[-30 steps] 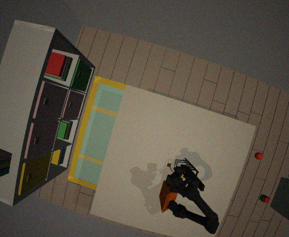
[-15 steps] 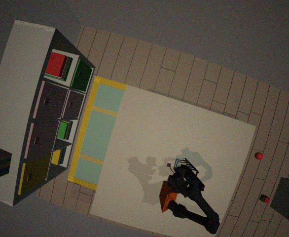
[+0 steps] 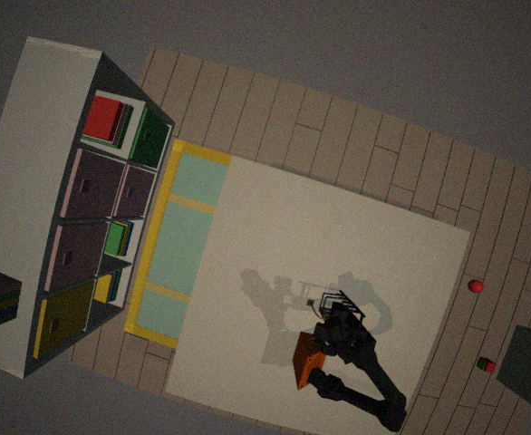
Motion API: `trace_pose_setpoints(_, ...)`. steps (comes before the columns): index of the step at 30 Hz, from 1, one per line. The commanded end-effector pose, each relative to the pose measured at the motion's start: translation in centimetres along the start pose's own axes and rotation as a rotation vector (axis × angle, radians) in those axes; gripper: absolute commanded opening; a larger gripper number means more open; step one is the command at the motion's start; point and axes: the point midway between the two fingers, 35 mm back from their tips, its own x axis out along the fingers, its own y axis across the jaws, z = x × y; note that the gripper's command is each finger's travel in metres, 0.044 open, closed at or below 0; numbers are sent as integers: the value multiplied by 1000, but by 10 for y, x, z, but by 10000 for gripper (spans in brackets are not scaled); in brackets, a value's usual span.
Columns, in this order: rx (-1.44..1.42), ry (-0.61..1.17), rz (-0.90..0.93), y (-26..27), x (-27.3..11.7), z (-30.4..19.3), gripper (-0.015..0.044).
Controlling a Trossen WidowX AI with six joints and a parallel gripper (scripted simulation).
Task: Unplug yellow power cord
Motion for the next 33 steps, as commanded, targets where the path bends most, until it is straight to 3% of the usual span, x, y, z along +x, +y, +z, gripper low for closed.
trace_pose_setpoints(1,-7,7,4,2,2,-5,160)
trace_pose_setpoints(19,-7,7,4,2,14,-5,160)
trace_pose_setpoints(23,-1,3,3,1,11,-5,55)
trace_pose_setpoints(33,-1,2,3,1,11,-4,0)
